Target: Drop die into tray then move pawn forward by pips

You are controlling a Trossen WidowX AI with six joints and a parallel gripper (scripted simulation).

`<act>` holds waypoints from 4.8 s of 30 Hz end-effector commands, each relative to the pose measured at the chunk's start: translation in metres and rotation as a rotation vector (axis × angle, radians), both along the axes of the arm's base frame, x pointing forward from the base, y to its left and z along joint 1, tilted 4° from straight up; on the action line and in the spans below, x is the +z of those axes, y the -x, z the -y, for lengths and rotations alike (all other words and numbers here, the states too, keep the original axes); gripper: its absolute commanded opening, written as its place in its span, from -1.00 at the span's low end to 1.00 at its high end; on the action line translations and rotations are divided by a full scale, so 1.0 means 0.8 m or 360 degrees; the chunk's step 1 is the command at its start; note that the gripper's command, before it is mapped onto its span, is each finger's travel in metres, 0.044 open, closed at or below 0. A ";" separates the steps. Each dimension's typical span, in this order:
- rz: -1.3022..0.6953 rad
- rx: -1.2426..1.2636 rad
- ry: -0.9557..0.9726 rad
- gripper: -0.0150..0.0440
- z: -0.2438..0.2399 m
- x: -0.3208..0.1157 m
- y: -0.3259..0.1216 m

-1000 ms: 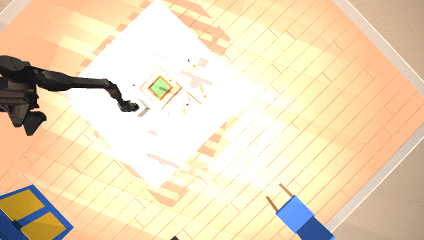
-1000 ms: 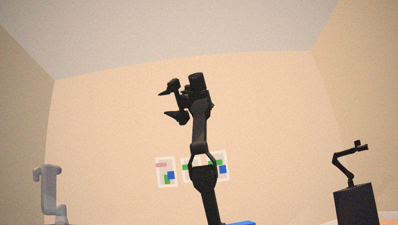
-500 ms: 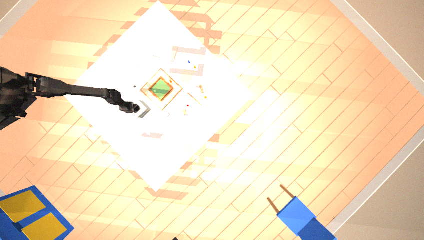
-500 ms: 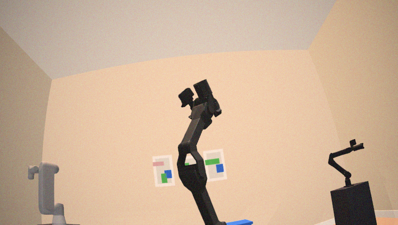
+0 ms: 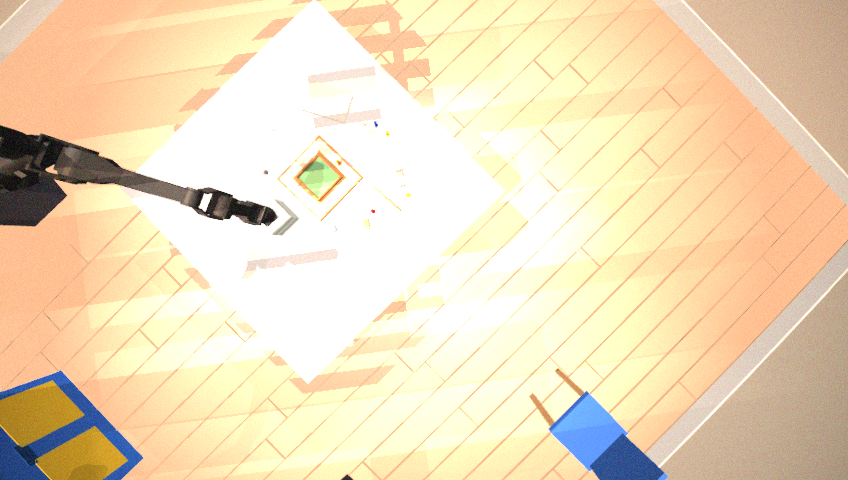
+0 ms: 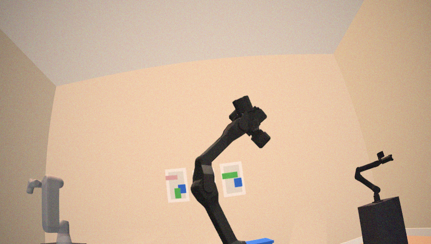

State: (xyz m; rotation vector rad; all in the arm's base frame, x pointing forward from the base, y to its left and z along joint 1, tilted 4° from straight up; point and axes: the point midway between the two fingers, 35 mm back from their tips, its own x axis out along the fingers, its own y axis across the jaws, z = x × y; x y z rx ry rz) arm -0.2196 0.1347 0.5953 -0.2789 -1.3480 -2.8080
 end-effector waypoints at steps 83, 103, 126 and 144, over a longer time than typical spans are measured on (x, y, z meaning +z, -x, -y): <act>0.1024 -0.2782 0.3110 0.44 0.435 -0.725 -0.475; 0.1024 -0.2782 0.3110 0.44 0.435 -0.763 -0.476; 0.1023 -0.2782 0.3110 -0.14 0.435 -0.784 -0.477; 0.1025 -0.2783 0.3110 -0.49 0.434 -0.672 -0.478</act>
